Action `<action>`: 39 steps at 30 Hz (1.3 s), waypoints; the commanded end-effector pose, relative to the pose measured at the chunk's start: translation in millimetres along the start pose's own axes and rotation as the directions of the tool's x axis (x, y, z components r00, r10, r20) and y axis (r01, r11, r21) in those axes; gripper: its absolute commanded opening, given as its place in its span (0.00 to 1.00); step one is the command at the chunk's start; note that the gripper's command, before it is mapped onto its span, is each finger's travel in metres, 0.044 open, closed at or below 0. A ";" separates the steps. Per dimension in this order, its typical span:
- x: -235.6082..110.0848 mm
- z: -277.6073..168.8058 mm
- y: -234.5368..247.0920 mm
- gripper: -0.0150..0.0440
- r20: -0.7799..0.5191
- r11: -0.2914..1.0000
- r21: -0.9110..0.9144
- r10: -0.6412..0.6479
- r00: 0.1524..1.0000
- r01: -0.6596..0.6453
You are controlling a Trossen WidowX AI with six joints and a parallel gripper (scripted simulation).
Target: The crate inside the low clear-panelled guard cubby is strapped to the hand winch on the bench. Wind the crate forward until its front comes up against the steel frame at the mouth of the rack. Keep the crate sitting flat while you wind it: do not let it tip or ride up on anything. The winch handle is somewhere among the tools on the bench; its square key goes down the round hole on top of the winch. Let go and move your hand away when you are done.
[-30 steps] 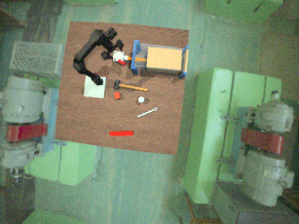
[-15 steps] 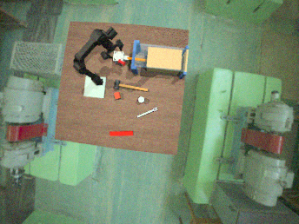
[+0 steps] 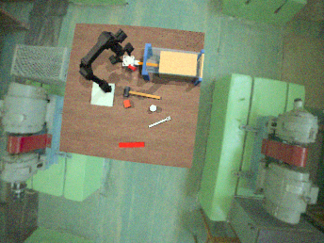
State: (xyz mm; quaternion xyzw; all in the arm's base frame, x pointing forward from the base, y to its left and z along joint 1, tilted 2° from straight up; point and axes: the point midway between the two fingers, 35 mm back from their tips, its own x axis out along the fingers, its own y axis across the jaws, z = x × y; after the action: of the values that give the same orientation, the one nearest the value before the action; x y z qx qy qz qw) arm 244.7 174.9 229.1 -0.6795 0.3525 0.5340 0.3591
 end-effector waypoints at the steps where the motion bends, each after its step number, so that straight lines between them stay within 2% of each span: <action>1: 0.0 0.0 0.0 0.60 0.000 1.000 0.000 0.000 1.000 0.000; 9: 0.0 0.0 0.0 0.25 0.000 1.000 0.000 0.000 1.000 0.000; 39: 0.0 0.0 0.0 0.25 0.000 1.000 0.000 0.000 1.000 0.000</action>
State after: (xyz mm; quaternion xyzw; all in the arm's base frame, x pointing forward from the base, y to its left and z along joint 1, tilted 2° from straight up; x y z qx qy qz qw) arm 244.7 174.9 229.1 -0.6794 0.3526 0.5341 0.3590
